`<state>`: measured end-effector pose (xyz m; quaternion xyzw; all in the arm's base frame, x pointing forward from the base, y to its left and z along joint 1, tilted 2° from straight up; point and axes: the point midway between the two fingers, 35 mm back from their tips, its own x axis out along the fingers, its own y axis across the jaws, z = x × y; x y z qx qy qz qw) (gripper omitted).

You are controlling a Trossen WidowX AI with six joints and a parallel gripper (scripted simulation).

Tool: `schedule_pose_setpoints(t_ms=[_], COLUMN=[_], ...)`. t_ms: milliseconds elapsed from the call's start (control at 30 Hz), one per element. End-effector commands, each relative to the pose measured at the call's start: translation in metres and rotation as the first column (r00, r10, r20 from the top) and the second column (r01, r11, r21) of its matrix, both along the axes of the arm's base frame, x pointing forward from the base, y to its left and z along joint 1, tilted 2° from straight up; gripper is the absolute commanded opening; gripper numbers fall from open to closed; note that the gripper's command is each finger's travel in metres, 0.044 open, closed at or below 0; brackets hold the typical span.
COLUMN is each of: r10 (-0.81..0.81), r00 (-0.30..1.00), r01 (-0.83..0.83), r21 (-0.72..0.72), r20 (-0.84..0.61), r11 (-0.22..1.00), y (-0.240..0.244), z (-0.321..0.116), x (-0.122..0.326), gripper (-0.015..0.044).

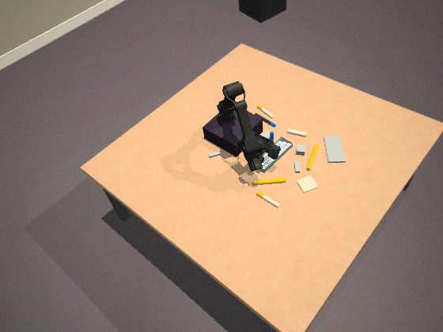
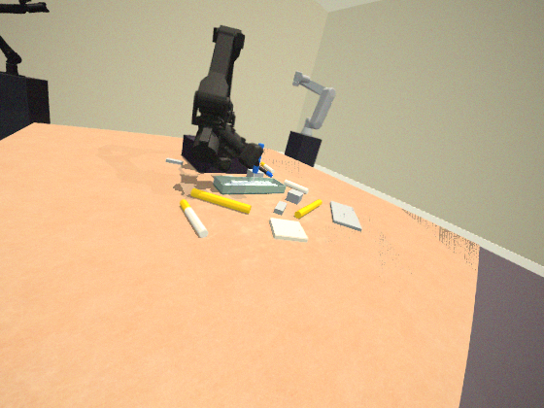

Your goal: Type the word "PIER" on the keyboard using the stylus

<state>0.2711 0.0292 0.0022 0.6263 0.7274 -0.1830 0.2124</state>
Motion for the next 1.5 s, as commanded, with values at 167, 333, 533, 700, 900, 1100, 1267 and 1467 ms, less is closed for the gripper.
schedule_pose_setpoints(t_ms=[167,333,533,700,900,1100,1267,1467], r10=[-0.005,-0.005,-0.005,-0.005,-0.005,-0.005,0.001,0.001], r00=[1.0,1.0,1.0,1.0,1.0,1.0,1.0,1.0], r01=[0.005,0.005,0.005,0.005,0.005,0.005,-0.001,-0.001], r21=[0.003,0.003,0.003,0.003,0.003,0.003,0.0,0.0], r20=[-0.006,-0.006,-0.006,-0.006,-0.006,-0.005,0.003,0.003], r11=[1.0,1.0,1.0,1.0,1.0,1.0,1.0,1.0], y=[0.0,0.0,0.0,0.0,0.001,0.002,0.001,0.001], z=[-0.005,-0.007,-0.007,-0.007,0.007,0.031,0.027,0.027], x=[0.0,0.0,0.0,0.0,0.0,0.0,0.0,0.0], gripper=[0.0081,0.0081,0.0081,0.0081,0.0081,0.0081,0.0084,0.0081])
